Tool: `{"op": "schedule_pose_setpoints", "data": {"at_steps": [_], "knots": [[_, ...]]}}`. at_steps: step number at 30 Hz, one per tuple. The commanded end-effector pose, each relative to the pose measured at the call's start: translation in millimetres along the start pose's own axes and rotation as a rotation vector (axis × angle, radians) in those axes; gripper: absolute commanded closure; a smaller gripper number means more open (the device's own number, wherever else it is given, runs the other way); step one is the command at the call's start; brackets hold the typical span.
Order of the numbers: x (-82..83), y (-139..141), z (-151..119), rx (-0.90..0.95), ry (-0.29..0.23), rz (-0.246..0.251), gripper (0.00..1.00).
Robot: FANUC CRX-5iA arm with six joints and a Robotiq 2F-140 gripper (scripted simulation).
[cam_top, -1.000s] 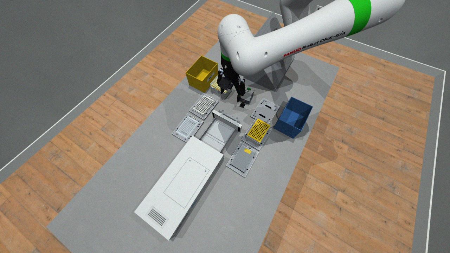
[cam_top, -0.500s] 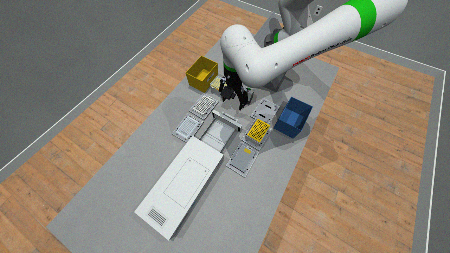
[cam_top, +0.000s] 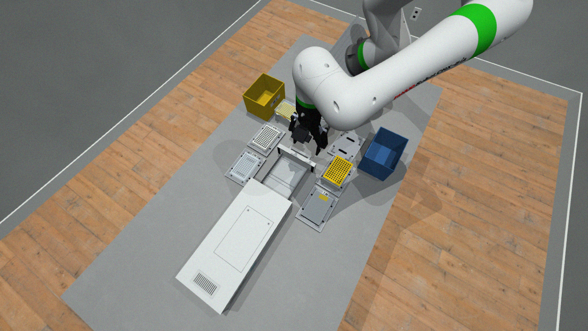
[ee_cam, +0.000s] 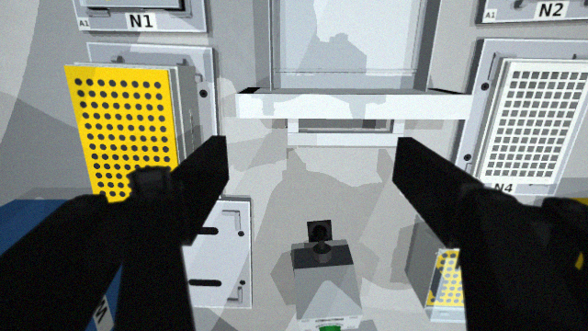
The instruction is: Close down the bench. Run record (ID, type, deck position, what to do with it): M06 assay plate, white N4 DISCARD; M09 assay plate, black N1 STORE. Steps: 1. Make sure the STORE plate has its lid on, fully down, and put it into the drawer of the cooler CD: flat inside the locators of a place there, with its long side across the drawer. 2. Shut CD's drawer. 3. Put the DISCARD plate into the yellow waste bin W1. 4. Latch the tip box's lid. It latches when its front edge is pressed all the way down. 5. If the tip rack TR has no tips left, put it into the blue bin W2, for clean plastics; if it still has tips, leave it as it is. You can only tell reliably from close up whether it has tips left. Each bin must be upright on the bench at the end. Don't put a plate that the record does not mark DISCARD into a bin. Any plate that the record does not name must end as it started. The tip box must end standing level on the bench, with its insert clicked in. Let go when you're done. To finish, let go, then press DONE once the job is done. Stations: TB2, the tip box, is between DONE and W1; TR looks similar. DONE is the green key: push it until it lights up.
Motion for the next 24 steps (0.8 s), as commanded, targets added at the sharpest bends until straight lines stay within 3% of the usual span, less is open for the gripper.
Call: {"op": "schedule_pose_setpoints", "data": {"at_steps": [1,24], "knots": [[0.6,-13,9,0.000,0.001,-0.001,0.30],[-1.1,-77,50,0.000,0.001,-0.001,0.30]]}}
Point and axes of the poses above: the point where the finger pads meet when closed, its own x axis back along the fingers, its own y axis across the jaws, z = x × y, the point moved 9 cm from there along x, back along the fingers, and after that the axes turned 13 degrees about -x, right-handed, at the moved point
